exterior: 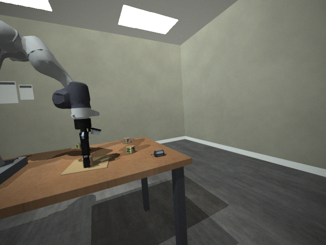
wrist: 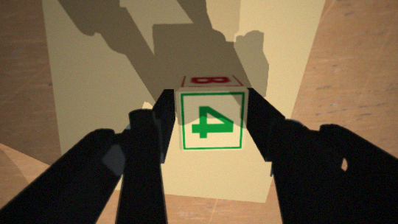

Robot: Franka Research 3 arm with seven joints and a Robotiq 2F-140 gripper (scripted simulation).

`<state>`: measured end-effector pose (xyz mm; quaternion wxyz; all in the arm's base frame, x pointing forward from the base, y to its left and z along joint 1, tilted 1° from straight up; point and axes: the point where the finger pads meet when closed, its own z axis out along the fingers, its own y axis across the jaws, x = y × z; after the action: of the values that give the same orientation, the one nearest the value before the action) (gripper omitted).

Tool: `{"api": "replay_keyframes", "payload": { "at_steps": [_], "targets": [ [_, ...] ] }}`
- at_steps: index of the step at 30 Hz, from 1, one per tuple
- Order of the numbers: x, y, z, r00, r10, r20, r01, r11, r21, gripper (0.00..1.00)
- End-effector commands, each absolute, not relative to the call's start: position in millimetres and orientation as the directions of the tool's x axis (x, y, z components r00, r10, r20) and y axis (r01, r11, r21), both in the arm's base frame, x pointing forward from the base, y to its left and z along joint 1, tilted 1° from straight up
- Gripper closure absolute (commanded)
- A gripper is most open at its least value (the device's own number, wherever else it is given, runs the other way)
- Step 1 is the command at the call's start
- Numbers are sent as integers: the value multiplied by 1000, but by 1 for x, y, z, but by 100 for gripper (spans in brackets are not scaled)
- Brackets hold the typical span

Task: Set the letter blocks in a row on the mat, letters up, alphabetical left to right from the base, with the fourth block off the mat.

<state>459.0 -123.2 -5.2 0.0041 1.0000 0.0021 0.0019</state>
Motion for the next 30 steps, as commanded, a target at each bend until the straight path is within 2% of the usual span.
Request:
{"api": "replay_keyframes", "payload": {
  "at_steps": [1,2,3,30],
  "targets": [
    [461,-123,-4,1000,9,9,9,-1000,9,56],
    [461,-123,-4,1000,9,9,9,-1000,9,56],
    [461,-123,-4,1000,9,9,9,-1000,9,67],
    [461,-123,-4,1000,9,9,9,-1000,9,67]
  ]
}}
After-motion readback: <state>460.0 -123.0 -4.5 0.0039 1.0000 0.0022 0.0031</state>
